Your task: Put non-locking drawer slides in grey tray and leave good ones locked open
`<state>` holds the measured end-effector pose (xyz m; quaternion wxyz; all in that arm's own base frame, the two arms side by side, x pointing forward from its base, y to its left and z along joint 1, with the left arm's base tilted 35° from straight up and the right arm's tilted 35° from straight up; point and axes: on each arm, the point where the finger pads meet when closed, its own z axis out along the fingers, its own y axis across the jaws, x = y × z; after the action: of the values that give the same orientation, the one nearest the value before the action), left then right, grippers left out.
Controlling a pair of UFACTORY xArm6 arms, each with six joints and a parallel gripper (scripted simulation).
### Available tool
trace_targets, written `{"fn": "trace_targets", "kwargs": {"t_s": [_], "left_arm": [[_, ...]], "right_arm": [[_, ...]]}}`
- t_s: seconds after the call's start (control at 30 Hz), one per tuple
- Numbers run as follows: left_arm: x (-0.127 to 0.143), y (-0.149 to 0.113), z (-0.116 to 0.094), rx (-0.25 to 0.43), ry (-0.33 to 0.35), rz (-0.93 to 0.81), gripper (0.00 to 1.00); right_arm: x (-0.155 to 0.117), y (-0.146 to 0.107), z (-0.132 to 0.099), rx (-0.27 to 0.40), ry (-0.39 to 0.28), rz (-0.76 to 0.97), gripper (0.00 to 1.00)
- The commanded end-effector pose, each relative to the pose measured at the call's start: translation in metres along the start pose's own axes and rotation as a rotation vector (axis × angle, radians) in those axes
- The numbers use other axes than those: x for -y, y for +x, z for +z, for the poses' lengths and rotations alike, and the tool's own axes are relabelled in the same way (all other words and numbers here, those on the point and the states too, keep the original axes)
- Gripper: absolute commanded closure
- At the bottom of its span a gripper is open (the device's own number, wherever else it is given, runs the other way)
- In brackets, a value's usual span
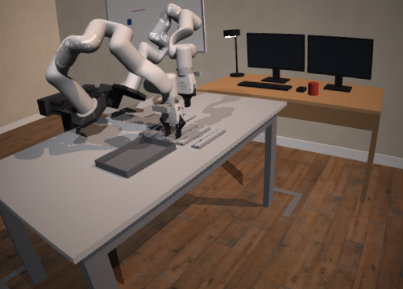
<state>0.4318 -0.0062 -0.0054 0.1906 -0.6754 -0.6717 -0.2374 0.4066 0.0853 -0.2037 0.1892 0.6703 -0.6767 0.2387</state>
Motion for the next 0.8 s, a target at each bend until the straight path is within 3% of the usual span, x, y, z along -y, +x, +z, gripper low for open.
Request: {"fn": "trace_targets", "kwargs": {"t_s": [0.0,0.23,0.27,0.77], "left_arm": [[-0.0013,-0.0002,-0.0013,0.001,-0.003,-0.001,1.00],[-0.0013,-0.0002,-0.0013,0.001,-0.003,-0.001,1.00],[-0.0013,-0.0002,-0.0013,0.001,-0.003,-0.001,1.00],[-0.0013,-0.0002,-0.0013,0.001,-0.003,-0.001,1.00]], "right_arm": [[0.0018,-0.0008,0.0004,0.002,0.004,0.001,0.33],[0.0018,-0.0008,0.0011,0.002,0.004,0.001,0.33],[0.0018,-0.0008,0.0011,0.002,0.004,0.001,1.00],[0.0018,-0.0008,0.0011,0.002,0.004,0.001,1.00]]}}
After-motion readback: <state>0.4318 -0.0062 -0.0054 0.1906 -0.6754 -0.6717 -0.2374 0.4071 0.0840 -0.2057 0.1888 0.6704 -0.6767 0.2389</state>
